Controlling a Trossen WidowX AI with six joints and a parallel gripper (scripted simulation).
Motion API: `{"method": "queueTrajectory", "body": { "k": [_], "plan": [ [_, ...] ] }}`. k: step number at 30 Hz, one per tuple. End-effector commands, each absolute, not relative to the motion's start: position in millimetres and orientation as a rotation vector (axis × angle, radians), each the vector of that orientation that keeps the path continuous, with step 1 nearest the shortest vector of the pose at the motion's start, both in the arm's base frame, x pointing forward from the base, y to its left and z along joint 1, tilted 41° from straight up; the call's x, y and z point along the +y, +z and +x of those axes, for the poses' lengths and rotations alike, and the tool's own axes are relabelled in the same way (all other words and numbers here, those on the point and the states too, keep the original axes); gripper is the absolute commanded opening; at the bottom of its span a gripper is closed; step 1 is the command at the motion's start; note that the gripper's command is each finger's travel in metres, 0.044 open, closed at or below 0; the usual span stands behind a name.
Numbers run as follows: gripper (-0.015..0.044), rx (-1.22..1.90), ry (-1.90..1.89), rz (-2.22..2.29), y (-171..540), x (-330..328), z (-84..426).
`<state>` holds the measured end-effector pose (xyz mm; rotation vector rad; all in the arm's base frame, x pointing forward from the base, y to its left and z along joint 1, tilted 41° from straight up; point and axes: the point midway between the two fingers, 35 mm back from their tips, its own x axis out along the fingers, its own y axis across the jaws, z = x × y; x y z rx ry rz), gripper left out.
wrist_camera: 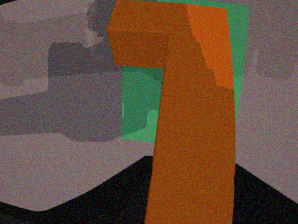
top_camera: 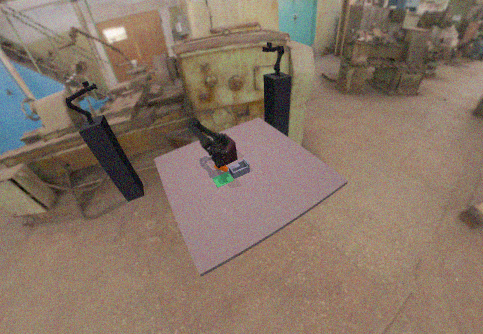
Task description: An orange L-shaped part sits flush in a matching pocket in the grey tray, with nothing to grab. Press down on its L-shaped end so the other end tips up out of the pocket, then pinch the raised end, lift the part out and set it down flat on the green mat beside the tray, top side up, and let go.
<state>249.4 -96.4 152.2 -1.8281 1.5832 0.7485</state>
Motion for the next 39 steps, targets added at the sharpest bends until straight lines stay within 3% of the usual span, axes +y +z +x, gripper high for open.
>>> {"method": "queueTrajectory", "body": {
  "k": [1,39],
  "plan": [
    [0.0000,1.576,0.759,-1.833,156,-100,249],
    [0.0000,1.577,0.757,-1.834,113,-138,256]
  ]
}}
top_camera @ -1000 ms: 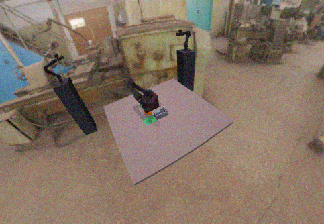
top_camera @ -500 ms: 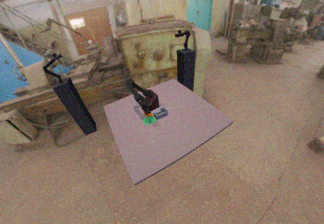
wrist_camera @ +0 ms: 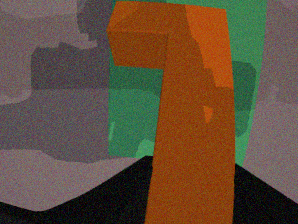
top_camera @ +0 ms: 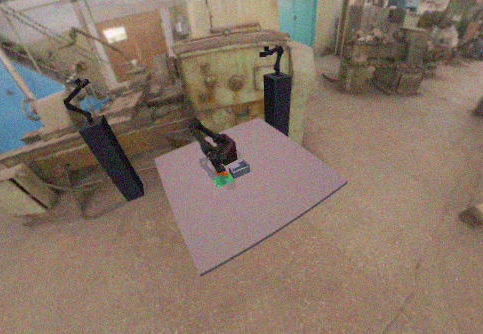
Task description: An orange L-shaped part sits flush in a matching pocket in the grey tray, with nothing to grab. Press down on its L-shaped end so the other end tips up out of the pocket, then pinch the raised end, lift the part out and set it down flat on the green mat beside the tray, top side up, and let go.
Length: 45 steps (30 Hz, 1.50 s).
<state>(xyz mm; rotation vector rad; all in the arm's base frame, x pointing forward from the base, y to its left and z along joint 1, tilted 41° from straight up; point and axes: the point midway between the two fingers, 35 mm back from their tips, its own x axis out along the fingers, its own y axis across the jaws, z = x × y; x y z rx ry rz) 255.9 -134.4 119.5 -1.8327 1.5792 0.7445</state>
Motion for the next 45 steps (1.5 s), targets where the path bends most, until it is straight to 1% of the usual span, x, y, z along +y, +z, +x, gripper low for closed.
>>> {"method": "queueTrajectory", "body": {
  "k": [1,15,29,39,44,45],
  "plan": [
    [0.0000,1.577,0.757,-1.834,112,-139,257],
    [0.0000,1.578,0.756,-1.835,96,-153,259],
    [0.0000,1.584,0.749,-1.832,97,-153,259],
    [0.0262,1.583,0.750,-1.832,99,-151,259],
    [0.0394,1.577,0.759,-1.827,133,-119,257],
    [0.0400,1.576,0.760,-1.828,144,-110,254]
  ]
}}
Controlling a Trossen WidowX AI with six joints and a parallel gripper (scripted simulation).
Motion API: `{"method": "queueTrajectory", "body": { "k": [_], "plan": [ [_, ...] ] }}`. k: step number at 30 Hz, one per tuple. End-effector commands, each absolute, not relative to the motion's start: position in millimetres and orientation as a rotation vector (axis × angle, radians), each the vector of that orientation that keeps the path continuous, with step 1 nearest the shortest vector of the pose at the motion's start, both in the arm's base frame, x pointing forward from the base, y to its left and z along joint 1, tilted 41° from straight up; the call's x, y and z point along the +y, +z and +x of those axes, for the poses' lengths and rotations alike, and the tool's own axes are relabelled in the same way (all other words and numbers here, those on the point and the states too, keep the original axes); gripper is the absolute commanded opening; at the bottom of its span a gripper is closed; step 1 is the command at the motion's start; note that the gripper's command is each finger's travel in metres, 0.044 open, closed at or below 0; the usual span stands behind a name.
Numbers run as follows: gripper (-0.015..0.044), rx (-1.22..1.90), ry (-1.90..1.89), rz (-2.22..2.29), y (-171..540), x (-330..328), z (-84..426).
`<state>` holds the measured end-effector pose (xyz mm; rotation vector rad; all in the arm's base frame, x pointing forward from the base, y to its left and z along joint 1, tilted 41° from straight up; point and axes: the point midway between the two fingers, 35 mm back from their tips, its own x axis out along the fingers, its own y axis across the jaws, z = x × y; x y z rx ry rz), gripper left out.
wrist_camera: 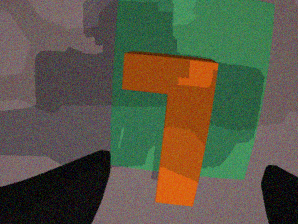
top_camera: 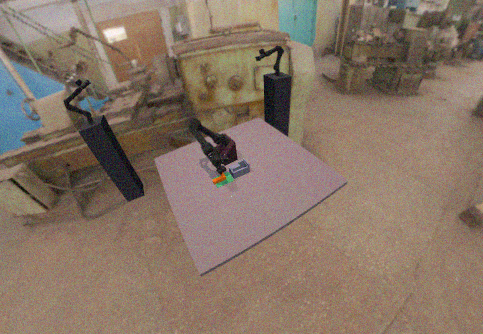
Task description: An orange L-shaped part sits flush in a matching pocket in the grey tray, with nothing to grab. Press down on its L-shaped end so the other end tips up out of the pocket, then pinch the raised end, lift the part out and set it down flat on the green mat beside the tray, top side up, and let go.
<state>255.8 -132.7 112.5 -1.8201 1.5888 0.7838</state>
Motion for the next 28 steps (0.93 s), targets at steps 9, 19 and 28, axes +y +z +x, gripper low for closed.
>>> {"method": "queueTrajectory", "body": {
  "k": [9,19,28],
  "plan": [
    [0.0400,1.576,0.759,-1.832,161.9,-95.1,247.6],
    [0.0400,1.567,0.765,-1.837,157.0,-97.8,250.7],
    [0.0400,1.567,0.765,-1.837,157.0,-97.8,250.7]
  ]
}}
